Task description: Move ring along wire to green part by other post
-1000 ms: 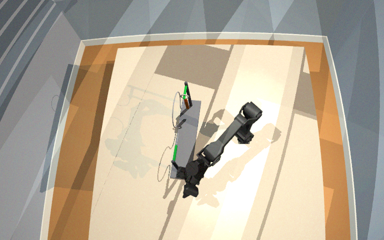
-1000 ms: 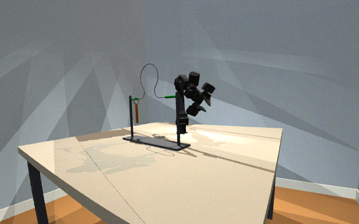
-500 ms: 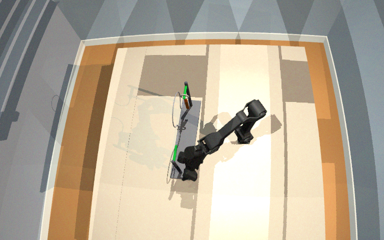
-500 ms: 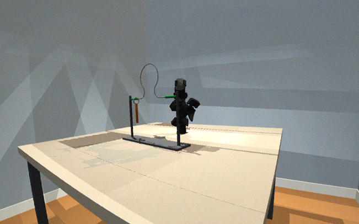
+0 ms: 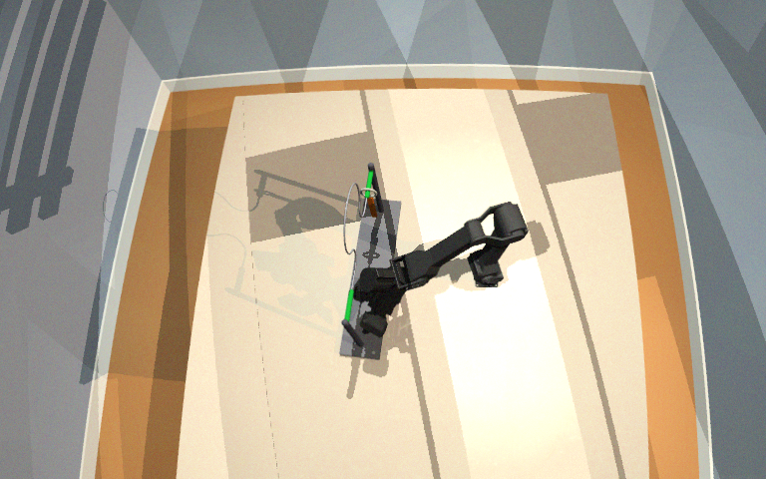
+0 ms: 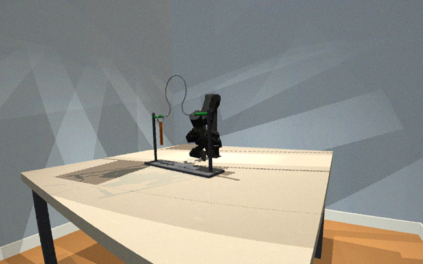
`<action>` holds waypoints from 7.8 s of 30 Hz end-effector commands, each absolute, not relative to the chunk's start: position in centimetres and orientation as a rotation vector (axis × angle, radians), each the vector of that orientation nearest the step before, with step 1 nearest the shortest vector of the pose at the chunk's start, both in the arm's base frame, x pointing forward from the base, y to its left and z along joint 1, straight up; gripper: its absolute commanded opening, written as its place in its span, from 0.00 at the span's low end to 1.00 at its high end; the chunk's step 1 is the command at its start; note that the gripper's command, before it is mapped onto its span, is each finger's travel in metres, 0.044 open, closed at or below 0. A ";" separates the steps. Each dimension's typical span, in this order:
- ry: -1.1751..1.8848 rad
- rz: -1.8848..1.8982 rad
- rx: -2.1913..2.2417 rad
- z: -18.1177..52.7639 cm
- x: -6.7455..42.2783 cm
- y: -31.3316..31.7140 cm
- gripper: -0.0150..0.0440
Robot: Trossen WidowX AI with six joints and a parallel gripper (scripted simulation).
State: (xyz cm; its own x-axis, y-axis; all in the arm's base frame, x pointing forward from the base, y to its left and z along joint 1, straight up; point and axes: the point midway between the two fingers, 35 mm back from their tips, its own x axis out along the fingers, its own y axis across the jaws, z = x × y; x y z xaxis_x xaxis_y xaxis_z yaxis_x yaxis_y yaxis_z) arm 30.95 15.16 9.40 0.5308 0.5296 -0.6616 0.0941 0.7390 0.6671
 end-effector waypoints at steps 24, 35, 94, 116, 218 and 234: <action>0.534 0.219 0.545 10.2 30.1 -2.2 0.53; 0.346 0.115 0.357 10.4 26.3 -8.2 0.53; 0.162 -0.092 -0.006 14.6 27.0 -13.5 0.53; 0.158 -0.093 -0.006 14.0 30.3 -13.6 0.53; 0.159 -0.088 0.004 14.6 31.8 -10.9 0.00; 0.155 -0.079 0.084 14.6 32.1 -8.3 0.00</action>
State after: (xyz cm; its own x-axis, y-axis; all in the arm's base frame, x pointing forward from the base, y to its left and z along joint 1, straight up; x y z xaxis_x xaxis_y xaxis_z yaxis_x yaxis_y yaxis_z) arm 32.14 -8.87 14.64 0.9847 -0.0742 -0.1578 0.0837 0.9950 0.0545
